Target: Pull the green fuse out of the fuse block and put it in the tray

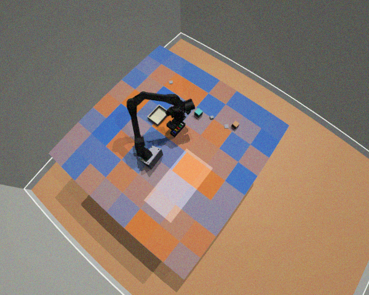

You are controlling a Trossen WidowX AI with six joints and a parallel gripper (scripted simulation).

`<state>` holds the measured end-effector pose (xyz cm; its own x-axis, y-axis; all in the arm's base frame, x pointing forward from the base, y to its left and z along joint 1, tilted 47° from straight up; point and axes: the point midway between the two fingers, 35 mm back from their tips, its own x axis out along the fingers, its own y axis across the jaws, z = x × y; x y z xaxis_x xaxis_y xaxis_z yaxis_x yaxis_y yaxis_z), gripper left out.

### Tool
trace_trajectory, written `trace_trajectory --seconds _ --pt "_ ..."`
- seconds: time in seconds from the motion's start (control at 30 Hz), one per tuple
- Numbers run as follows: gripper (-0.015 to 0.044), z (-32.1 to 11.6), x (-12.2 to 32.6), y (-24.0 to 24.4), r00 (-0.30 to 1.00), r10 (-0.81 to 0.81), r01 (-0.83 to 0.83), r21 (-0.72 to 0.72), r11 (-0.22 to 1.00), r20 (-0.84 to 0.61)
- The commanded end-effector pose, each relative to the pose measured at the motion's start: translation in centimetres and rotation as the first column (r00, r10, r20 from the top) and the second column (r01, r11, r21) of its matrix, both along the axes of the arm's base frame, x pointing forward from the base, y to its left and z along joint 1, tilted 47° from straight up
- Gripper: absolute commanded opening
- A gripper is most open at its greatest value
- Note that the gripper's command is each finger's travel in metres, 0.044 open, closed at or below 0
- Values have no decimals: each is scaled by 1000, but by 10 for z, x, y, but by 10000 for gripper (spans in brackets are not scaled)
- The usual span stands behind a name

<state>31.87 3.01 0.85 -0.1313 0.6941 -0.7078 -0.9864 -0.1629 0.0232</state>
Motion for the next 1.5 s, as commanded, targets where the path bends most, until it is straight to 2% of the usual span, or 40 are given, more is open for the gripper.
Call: trace_trajectory --seconds 0.0,1.47 --pt "74 1 0 -4 1000 -4 4 25 1000 -16" --pt "74 -21 -4 20 1000 -4 4 26 1000 -16"
